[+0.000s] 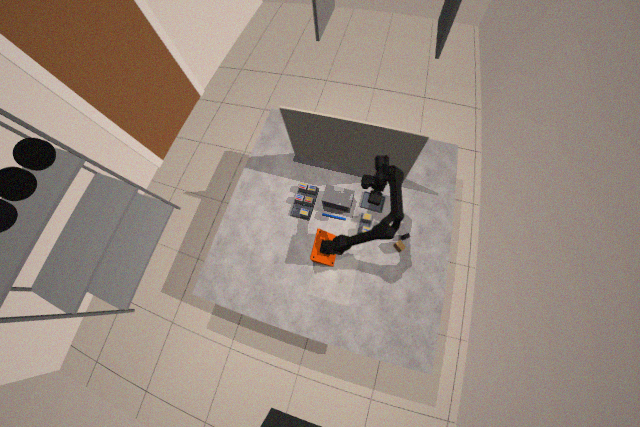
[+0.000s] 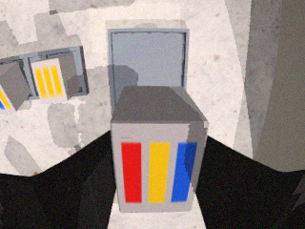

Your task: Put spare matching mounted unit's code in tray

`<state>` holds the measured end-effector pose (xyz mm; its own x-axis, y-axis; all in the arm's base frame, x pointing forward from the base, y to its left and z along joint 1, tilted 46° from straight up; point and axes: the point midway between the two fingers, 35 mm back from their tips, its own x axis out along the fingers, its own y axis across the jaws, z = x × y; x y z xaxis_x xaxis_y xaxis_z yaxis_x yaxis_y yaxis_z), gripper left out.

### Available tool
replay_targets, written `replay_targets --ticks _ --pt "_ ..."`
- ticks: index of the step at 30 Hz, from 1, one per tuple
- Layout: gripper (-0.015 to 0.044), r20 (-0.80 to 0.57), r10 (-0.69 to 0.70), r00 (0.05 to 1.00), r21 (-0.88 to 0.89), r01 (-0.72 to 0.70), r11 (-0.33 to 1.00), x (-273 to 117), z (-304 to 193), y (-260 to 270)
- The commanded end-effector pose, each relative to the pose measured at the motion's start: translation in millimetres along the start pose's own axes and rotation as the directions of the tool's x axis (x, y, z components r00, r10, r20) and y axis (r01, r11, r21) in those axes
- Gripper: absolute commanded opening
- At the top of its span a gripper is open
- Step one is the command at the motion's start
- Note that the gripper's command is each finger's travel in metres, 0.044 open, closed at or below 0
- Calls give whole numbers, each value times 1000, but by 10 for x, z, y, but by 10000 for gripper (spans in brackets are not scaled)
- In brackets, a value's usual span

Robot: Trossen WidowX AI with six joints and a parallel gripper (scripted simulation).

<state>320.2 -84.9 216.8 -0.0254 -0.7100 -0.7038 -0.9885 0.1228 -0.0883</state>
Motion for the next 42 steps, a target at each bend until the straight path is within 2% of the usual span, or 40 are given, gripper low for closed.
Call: replay_targets --ticks 1,42 --pt "0 -2 -5 1000 -3 5 1000 14 -10 -8" --pt "0 4 -5 1000 -2 5 1000 335 7 -60"
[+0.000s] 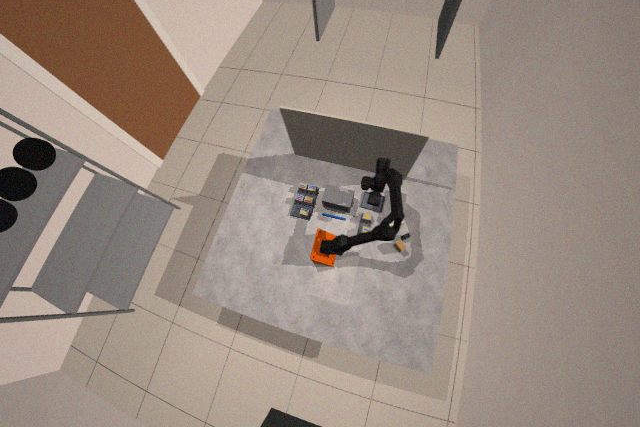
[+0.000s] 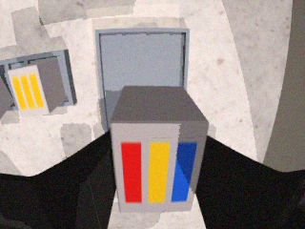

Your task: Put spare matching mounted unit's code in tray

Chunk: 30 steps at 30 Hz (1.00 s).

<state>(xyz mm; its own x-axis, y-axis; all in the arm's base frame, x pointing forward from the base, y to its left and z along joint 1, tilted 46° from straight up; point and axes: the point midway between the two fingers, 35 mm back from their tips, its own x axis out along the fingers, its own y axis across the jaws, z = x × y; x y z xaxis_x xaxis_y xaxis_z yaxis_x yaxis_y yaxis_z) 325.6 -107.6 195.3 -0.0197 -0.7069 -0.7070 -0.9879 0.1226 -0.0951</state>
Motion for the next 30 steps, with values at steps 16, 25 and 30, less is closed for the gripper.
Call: replay_targets --ticks 16,25,30 --pt "0 0 0 1000 -7 0 1000 151 6 -7" --pt "0 0 -1 1000 -7 1 1000 222 5 -10" --pt "0 0 -1 1000 -6 1 1000 262 5 -11"
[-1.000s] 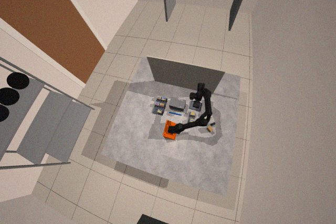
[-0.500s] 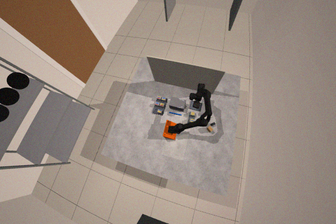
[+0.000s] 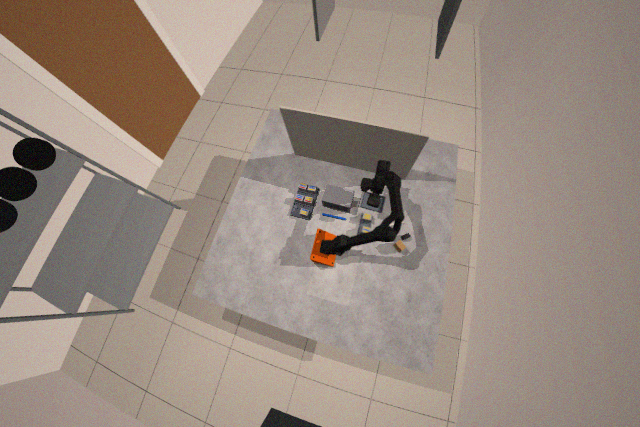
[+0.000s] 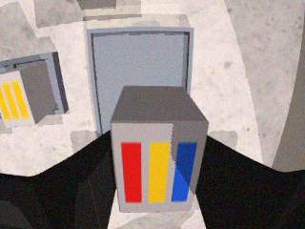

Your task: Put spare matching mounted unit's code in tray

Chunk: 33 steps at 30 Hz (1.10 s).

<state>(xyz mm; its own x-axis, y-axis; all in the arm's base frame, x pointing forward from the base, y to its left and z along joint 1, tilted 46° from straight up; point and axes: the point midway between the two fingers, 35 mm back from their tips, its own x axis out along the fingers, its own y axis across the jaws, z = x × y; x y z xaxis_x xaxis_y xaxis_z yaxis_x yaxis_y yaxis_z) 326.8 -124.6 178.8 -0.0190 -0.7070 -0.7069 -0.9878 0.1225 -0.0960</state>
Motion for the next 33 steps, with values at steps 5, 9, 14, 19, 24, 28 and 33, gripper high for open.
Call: replay_targets --ticks 5,9,14,19,24,28,33 --pt "0 0 0 1000 -7 0 1000 64 5 5" --pt "0 0 0 1000 -7 0 1000 96 4 5" --pt "0 -1 0 1000 -7 0 1000 135 3 6" --pt "0 -1 0 1000 -7 0 1000 174 2 7" --pt "0 -1 -1 1000 -7 1 1000 213 0 8" --pt "0 -2 -1 1000 -7 1 1000 245 -1 10" --pt "0 -2 -1 1000 -7 1 1000 284 -3 12"
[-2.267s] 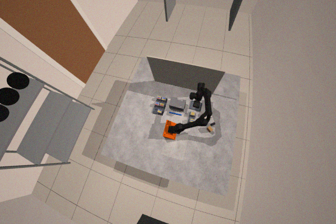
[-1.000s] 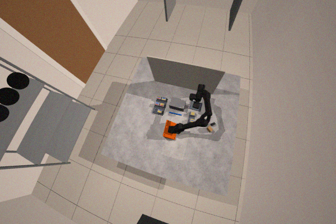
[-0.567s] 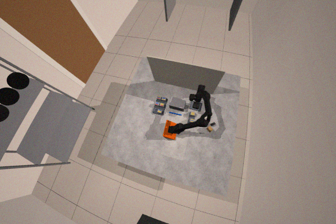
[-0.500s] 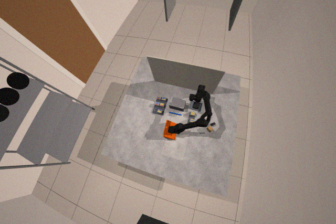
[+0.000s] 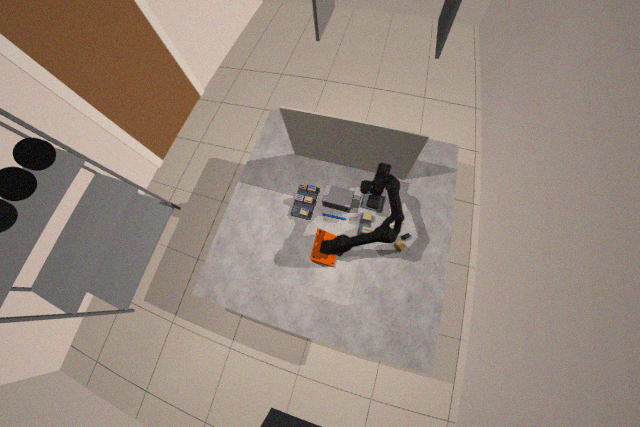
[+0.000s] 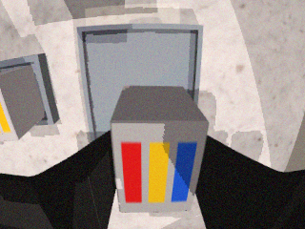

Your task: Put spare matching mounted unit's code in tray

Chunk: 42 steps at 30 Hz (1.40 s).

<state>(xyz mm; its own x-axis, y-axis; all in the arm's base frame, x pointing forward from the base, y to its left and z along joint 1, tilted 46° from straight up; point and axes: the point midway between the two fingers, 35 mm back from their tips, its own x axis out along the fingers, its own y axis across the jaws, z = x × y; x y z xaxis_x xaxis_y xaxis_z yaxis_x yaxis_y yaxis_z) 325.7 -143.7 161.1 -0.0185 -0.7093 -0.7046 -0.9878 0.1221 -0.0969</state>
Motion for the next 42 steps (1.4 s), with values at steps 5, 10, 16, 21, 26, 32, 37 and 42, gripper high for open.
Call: replay_targets --ticks 5,10,16,21,26,32,37,42 --pt "0 0 0 1000 -7 0 1000 63 5 12" --pt "0 0 0 1000 -7 0 1000 102 3 15" --pt "0 -1 0 1000 -7 0 1000 149 0 20" --pt "0 -2 0 1000 -7 0 1000 187 -2 25" --pt "0 -3 -1 1000 -7 1 1000 226 -5 31" --pt "0 -4 -1 1000 -7 1 1000 272 -9 38" --pt "0 -5 -1 1000 -7 1 1000 310 -12 45" --pt "0 -6 -1 1000 -7 1 1000 348 -15 52"
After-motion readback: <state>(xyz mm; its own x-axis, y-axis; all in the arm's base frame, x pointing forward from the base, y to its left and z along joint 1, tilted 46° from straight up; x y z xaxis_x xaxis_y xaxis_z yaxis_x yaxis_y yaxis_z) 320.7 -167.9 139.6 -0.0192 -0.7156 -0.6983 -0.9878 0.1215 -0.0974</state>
